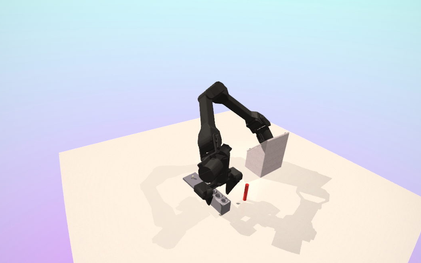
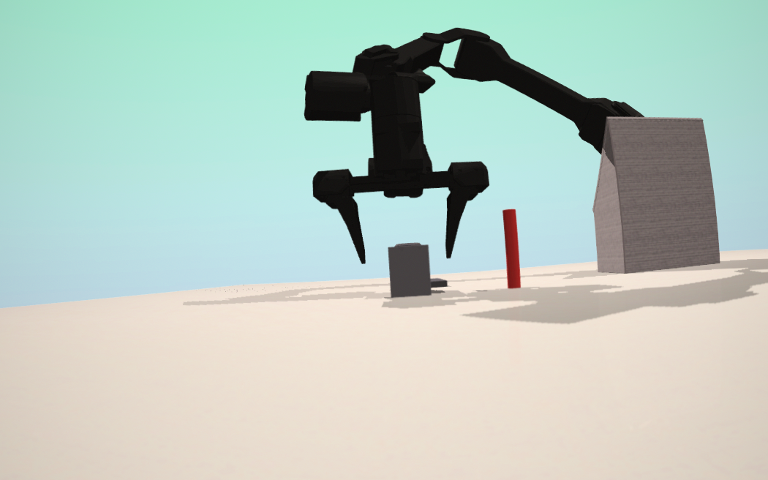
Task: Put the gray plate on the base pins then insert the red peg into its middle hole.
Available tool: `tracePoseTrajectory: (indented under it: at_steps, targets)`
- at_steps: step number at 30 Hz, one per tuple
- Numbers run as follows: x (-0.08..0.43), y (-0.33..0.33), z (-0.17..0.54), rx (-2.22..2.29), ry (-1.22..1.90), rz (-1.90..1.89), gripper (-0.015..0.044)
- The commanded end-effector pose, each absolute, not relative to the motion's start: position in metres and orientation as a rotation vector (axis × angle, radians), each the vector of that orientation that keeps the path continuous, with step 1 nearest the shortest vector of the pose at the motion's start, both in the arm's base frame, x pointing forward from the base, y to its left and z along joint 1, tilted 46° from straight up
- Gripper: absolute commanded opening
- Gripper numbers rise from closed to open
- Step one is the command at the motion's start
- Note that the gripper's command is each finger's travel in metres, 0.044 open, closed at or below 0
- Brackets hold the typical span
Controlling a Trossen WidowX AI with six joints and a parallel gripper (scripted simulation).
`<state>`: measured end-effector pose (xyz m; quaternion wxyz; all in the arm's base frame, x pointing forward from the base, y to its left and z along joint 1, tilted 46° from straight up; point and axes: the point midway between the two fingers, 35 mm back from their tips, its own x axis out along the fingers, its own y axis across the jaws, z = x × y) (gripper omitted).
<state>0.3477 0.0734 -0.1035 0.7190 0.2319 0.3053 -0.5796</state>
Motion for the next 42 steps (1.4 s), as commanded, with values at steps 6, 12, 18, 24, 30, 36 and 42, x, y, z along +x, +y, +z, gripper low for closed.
tracePoseTrajectory:
  at_steps: [6, 12, 18, 24, 30, 36, 42]
  targets:
    - [0.349, 0.061, -0.114, 0.505, 0.673, -1.283, 0.044]
    - [0.349, 0.054, -0.12, 0.504, 0.672, -1.283, 0.044]
    - [0.35, 0.051, -0.122, 0.504, 0.672, -1.283, 0.0387]
    - [0.35, 0.051, -0.122, 0.504, 0.672, -1.283, 0.023]
    - [0.35, 0.051, -0.122, 0.504, 0.672, -1.283, 0.0092]
    - [0.35, 0.051, -0.122, 0.504, 0.672, -1.283, 0.0052]
    - [0.35, 0.051, -0.122, 0.504, 0.672, -1.283, 0.0012]
